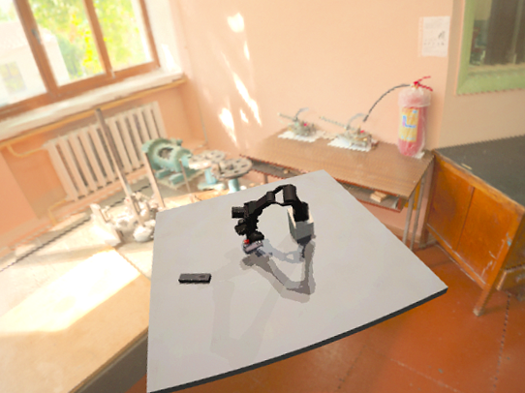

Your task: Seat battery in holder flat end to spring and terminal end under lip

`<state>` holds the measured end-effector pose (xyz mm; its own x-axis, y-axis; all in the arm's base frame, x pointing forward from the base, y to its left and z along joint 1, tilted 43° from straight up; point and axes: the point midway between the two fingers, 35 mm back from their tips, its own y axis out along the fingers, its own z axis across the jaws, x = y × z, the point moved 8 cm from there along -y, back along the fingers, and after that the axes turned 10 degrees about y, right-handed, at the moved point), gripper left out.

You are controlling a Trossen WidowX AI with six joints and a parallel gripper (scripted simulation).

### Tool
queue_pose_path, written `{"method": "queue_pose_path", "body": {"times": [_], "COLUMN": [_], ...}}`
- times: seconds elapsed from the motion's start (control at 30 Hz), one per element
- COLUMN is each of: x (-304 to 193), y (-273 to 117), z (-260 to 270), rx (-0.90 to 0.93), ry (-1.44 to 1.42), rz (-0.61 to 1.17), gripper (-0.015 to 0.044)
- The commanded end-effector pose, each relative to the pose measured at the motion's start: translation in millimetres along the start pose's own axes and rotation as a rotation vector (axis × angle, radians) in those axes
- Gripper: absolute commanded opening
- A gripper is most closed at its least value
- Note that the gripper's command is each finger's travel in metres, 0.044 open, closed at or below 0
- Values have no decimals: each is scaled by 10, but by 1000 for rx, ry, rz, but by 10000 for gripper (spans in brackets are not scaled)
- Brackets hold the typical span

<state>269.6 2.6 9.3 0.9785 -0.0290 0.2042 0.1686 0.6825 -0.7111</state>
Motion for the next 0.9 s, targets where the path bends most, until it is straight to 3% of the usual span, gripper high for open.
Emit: {"method": "queue_pose_path", "body": {"times": [0.0,0.87], "x": [-17,-184], "y": [6,138], "z": [13,-48], "rx": [3,8], "ry": [5,16], "rz": [-13,-145], "gripper": [83,83]}}
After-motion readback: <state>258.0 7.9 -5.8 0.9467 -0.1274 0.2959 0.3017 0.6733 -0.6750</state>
